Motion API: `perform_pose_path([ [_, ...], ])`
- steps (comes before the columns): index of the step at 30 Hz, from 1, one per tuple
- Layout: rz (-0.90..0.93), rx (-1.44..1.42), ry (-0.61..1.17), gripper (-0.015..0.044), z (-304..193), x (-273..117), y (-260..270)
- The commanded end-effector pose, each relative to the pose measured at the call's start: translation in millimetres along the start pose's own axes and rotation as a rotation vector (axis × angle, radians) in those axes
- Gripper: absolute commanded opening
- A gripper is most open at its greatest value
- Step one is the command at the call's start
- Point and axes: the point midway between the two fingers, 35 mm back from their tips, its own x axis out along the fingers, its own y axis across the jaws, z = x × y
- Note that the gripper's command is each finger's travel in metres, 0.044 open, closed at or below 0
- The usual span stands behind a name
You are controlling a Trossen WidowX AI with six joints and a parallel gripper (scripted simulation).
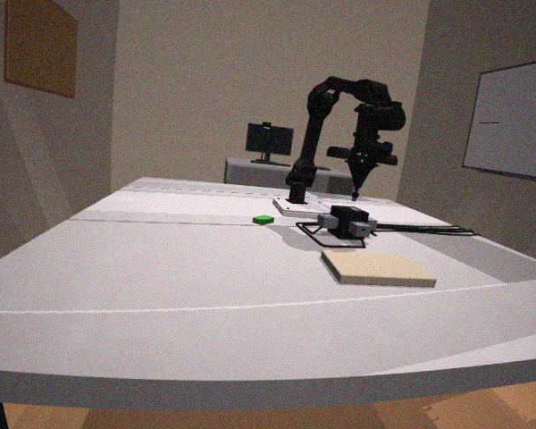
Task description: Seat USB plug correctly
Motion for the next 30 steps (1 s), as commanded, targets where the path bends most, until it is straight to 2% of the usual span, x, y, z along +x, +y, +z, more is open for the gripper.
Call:
perform_pose_path([
  [1,0.0,-0.097,0.0,0.0,0.0,0.2,0.0],
  [30,0.0,-0.856,0.0,0.0,-0.1,0.3,0.0],
])
